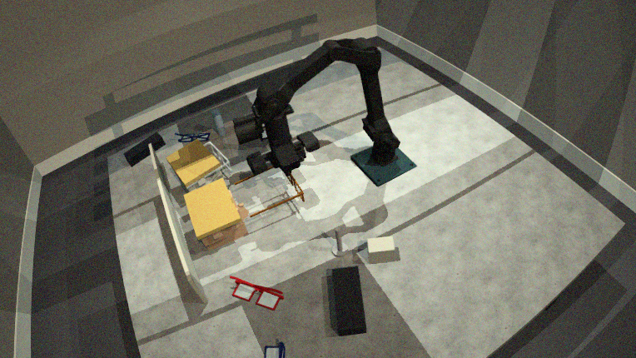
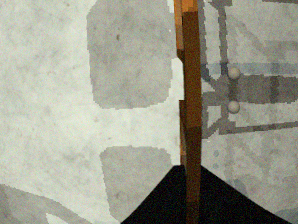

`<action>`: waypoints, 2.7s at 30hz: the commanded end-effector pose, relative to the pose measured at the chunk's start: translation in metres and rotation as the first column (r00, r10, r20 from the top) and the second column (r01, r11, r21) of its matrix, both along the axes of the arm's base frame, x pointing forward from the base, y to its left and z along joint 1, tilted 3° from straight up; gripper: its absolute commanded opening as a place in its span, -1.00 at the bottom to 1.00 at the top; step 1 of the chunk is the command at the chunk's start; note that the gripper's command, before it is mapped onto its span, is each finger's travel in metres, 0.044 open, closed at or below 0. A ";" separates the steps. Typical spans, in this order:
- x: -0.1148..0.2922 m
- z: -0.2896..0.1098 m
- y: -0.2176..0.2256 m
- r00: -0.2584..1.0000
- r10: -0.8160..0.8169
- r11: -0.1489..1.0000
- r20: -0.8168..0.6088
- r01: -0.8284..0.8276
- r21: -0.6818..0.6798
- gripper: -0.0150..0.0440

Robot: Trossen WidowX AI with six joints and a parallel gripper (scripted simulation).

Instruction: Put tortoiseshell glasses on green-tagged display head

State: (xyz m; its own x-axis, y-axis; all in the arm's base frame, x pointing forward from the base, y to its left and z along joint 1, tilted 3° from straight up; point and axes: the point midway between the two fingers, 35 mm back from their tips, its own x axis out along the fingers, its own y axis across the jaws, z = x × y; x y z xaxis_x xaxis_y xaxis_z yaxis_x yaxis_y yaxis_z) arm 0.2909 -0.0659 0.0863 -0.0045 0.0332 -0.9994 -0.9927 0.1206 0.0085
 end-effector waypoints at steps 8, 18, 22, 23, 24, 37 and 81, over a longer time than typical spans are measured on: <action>0.018 0.001 -0.003 1.000 -0.004 1.000 0.005 0.004 -0.005 -0.49; 0.031 0.001 -0.005 1.000 -0.004 1.000 0.006 0.004 -0.006 -0.49; 0.037 0.002 -0.005 1.000 -0.004 1.000 0.007 0.004 -0.006 -0.49; 0.038 0.002 -0.005 1.000 -0.004 1.000 0.007 0.004 -0.006 -0.49; 0.040 0.002 -0.006 1.000 -0.004 1.000 0.007 0.004 -0.006 -0.49; 0.058 0.002 -0.008 1.000 -0.004 1.000 0.009 0.004 -0.006 -0.49; 0.117 0.002 -0.015 1.000 -0.004 1.000 0.014 0.004 -0.006 -0.49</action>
State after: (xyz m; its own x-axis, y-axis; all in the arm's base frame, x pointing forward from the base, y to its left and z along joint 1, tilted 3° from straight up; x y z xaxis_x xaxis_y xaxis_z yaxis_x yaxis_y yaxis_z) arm 0.4020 -0.0799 0.0872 0.0057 0.0306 -0.9995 -0.9927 0.1206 -0.0020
